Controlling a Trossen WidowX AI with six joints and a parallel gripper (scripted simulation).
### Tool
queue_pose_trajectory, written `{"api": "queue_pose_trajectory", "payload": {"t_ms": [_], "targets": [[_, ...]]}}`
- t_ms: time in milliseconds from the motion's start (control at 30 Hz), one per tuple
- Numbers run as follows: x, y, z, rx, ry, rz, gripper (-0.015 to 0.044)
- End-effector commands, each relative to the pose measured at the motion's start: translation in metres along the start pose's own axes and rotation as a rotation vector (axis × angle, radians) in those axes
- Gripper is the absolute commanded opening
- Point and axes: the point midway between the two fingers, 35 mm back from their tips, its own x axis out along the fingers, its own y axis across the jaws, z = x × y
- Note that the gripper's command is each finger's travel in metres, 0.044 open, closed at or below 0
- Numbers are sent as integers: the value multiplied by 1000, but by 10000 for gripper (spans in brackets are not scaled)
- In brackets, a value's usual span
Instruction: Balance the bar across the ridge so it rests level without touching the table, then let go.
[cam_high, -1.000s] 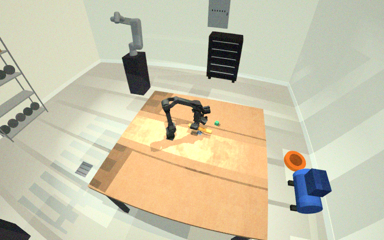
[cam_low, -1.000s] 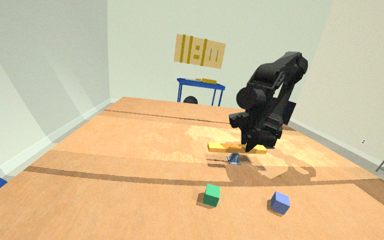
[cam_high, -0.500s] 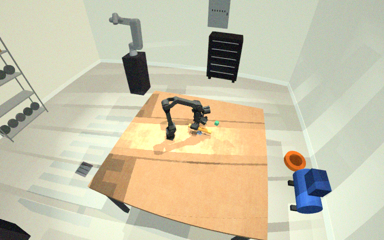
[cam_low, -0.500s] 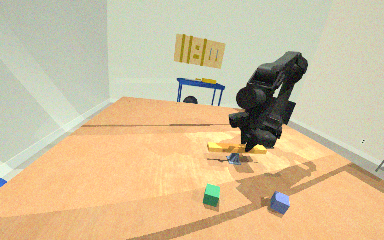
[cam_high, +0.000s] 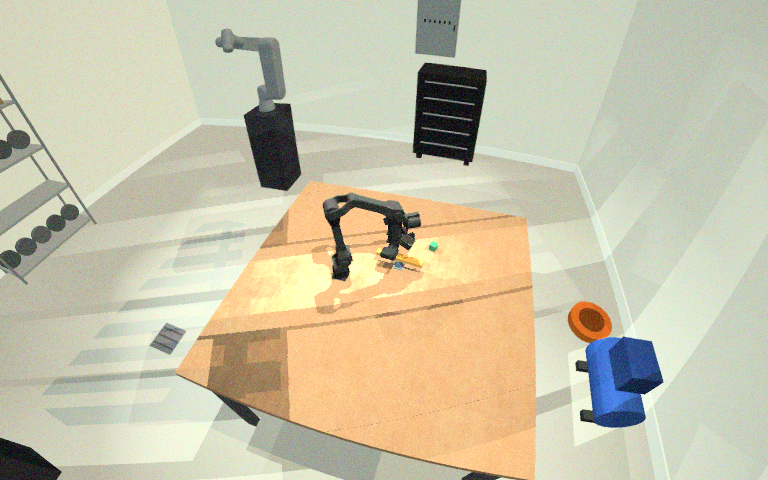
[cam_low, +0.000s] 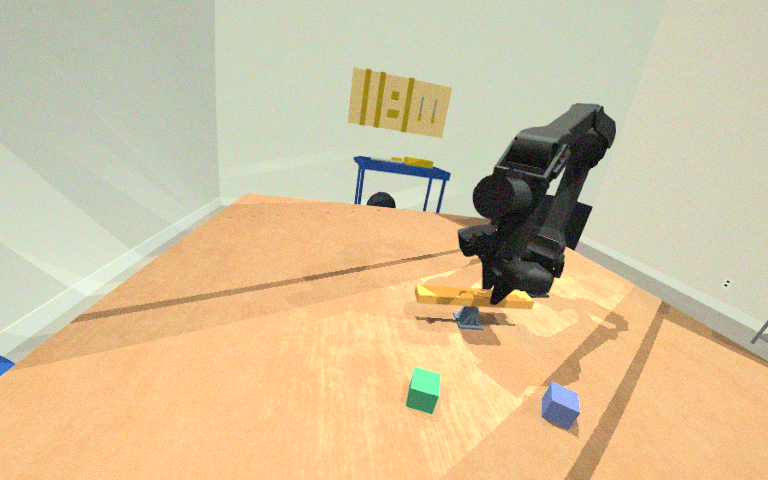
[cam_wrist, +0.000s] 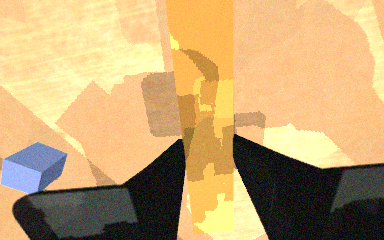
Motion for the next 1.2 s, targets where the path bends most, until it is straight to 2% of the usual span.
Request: {"api": "queue_pose_trajectory", "payload": {"t_ms": [0, 1167], "targets": [[4, -1, -2, 1, 6, -4, 0], [1, -1, -2, 1, 6, -4, 0]]}}
